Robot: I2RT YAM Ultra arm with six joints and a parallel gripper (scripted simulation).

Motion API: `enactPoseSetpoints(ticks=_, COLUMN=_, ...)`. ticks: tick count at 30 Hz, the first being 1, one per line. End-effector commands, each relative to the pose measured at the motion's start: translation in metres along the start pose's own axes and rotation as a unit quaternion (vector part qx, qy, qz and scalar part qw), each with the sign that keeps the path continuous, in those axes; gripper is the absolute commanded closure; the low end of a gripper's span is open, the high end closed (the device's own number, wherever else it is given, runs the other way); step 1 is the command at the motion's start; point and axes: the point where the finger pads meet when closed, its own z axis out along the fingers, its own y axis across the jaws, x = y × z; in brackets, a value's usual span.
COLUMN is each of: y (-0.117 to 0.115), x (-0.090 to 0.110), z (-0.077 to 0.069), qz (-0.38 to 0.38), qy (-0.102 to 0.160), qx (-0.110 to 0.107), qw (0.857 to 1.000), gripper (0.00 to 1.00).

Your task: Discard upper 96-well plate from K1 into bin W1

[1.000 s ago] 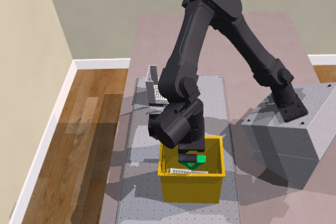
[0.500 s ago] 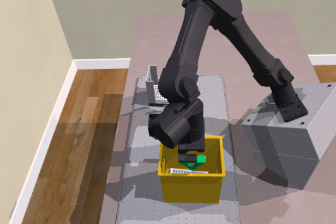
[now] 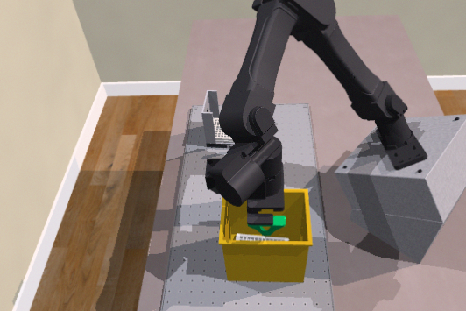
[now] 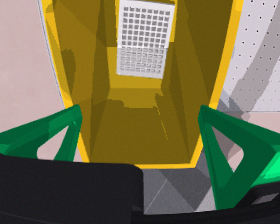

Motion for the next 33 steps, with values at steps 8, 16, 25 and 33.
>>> enactPoseSetpoints(ticks=8, y=-0.001, x=-0.004, z=-0.014, qz=0.004, qy=-0.009, qx=-0.007, qw=1.0, gripper=0.0)
enactPoseSetpoints(ticks=16, y=-0.001, x=-0.004, z=-0.036, qz=0.004, qy=-0.009, qx=-0.007, qw=1.0, gripper=0.0)
enactPoseSetpoints(ticks=25, y=-0.001, x=-0.004, z=-0.036, qz=0.004, qy=-0.009, qx=-0.007, qw=1.0, gripper=0.0)
enactPoseSetpoints(ticks=33, y=-0.001, x=-0.004, z=-0.036, qz=0.004, qy=-0.009, qx=-0.007, qw=1.0, gripper=0.0)
